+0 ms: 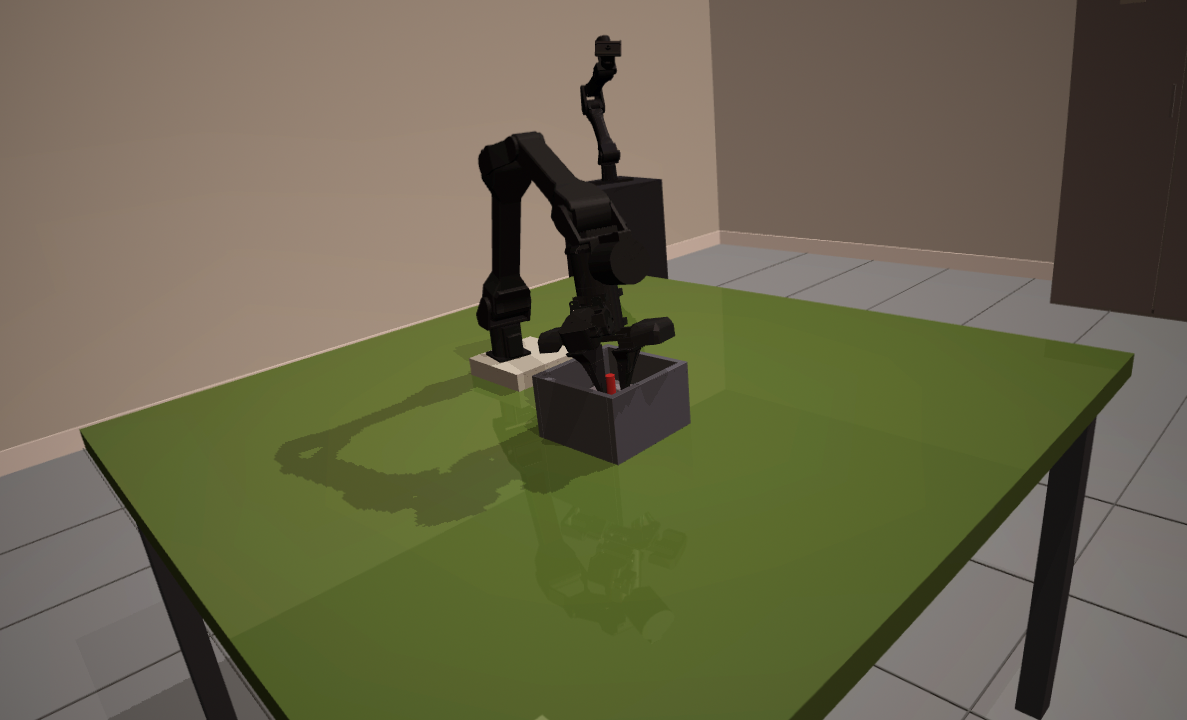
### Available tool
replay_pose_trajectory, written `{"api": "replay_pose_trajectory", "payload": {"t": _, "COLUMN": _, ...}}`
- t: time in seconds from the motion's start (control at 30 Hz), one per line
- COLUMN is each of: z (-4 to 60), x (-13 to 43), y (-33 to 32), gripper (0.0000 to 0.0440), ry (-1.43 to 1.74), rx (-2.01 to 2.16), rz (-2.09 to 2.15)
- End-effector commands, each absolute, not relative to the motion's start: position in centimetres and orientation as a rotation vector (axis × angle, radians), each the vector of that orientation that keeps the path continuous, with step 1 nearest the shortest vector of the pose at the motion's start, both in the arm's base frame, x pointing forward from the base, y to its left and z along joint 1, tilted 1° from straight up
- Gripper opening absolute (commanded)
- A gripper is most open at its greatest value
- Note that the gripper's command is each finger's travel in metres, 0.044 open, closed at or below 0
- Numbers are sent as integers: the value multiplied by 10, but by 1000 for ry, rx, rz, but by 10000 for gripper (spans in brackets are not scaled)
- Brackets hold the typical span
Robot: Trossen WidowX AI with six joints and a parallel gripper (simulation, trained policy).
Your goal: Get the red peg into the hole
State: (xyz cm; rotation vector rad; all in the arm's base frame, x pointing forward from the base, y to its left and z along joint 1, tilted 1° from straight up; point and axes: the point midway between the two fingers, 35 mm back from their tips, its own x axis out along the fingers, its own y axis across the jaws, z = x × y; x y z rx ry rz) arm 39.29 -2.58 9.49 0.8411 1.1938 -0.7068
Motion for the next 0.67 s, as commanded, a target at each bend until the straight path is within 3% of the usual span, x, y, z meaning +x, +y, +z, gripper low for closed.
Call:
{"api": "replay_pose_trajectory", "payload": {"t": 0.0, "z": 97, "x": 399, "y": -32, "gripper": 142, "ry": 1205, "rx": 838, "rz": -702}}
{"api": "replay_pose_trajectory", "payload": {"t": 0.63, "z": 102, "x": 411, "y": -75, "gripper": 126, "ry": 1239, "rx": 821, "rz": -744}}
